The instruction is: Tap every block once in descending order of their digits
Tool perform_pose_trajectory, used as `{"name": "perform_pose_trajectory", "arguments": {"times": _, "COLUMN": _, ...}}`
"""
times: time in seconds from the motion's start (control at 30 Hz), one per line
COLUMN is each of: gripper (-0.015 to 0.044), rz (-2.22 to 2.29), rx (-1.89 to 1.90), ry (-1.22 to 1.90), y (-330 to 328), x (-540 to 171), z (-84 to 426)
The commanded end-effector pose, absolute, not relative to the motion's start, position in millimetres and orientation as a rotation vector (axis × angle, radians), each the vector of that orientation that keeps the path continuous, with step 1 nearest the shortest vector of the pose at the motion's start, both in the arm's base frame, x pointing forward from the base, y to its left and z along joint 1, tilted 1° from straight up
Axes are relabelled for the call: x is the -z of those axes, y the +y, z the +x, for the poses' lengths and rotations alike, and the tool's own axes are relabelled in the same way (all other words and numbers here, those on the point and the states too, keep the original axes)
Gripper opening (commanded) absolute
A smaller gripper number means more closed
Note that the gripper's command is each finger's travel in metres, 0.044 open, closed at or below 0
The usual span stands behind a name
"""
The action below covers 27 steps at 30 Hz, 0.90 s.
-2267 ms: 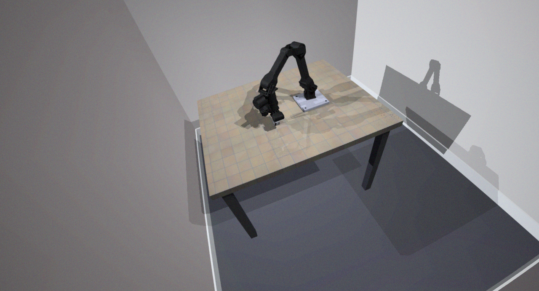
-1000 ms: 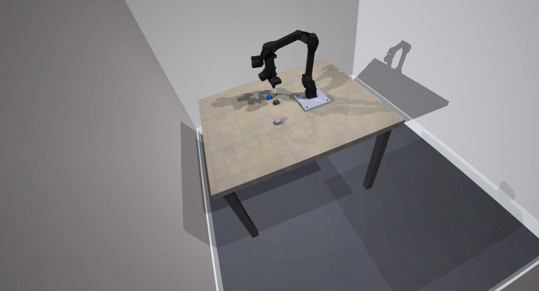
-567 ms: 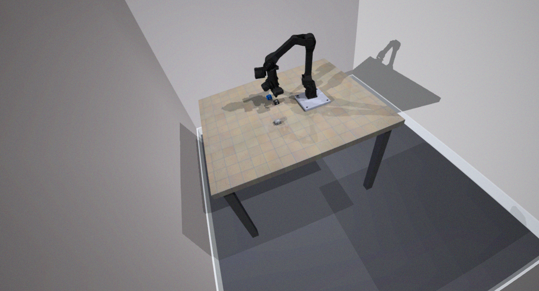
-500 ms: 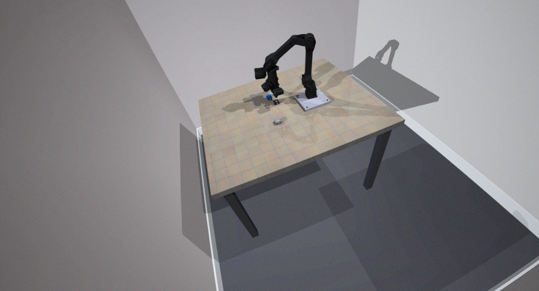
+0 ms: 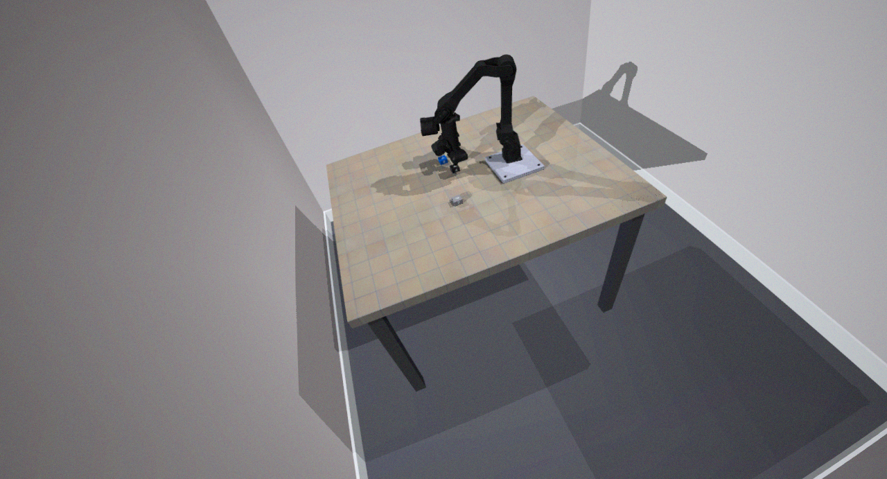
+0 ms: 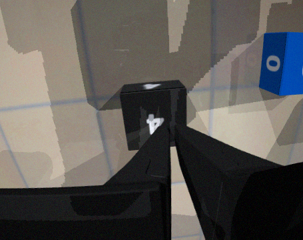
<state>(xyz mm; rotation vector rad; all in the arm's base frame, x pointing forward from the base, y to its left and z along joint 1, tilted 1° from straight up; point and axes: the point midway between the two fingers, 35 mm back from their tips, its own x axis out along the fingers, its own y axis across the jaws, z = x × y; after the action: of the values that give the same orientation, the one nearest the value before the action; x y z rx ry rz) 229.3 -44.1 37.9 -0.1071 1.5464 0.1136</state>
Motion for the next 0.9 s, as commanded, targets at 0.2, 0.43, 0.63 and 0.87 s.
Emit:
{"name": "perform_pose_trajectory", "arguments": {"times": 0.2, "gripper": 0.002, "rz": -0.108, "rx": -0.119, "ry": 1.551, "y": -43.9, "x": -62.2, "z": 228.2}}
{"name": "perform_pose_trajectory", "arguments": {"times": 0.43, "gripper": 0.002, "rz": -0.108, "rx": -0.119, "ry": 1.551, "y": -44.8, "x": -97.6, "z": 230.8}}
{"name": "perform_pose_trajectory", "arguments": {"times": 0.63, "gripper": 0.002, "rz": -0.108, "rx": -0.119, "ry": 1.551, "y": -44.6, "x": -145.4, "z": 226.8}}
{"name": "perform_pose_trajectory", "arguments": {"times": 0.87, "gripper": 0.002, "rz": -0.114, "rx": -0.13, "ry": 1.539, "y": -76.5, "x": -148.0, "z": 254.0}}
